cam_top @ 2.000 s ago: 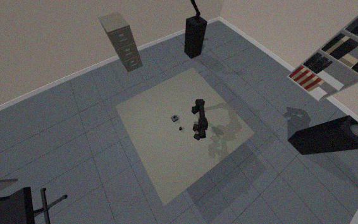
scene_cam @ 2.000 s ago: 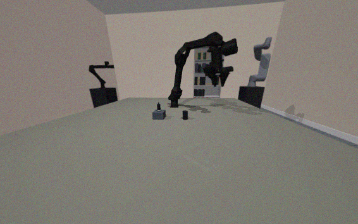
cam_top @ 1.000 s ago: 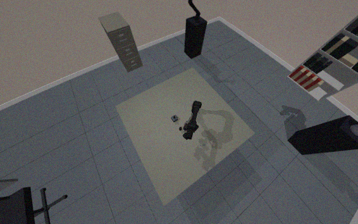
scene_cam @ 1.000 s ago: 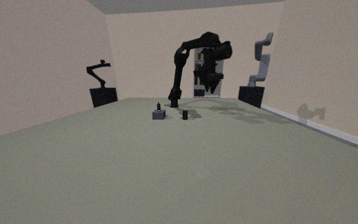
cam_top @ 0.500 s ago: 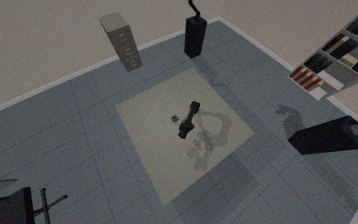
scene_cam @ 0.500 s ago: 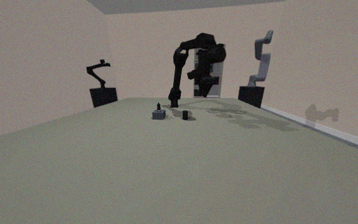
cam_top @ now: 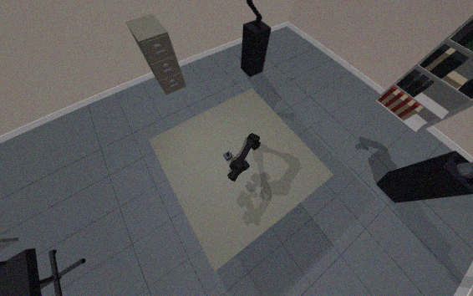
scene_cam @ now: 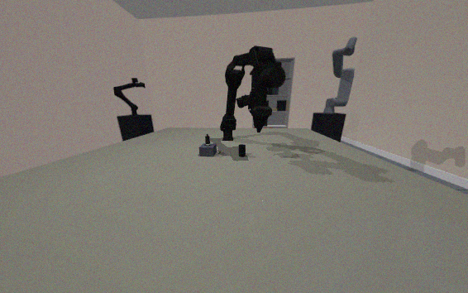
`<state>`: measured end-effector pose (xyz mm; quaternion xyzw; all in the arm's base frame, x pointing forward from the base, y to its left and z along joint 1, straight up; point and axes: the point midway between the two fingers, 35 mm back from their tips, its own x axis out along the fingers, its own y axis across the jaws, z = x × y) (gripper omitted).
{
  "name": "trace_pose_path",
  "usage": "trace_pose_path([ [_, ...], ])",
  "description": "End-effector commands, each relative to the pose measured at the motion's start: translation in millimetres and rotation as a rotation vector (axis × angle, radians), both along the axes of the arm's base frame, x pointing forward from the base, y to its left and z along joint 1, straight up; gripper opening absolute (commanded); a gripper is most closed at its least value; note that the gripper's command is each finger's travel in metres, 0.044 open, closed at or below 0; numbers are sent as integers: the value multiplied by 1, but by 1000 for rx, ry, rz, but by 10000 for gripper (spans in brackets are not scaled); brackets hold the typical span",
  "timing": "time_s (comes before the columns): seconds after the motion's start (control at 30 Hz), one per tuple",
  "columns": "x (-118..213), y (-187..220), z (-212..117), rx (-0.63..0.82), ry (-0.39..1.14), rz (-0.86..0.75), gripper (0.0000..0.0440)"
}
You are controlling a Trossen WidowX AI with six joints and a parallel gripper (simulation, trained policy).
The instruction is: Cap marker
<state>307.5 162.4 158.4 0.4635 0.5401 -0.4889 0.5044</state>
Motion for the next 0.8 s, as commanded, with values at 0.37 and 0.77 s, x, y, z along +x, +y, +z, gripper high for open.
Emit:
trace_pose_path([
  [0.37,7,-28,-17,-34,51,-27,319],
  [0.77,0,-43,-35,-51,115,-27,312],
])
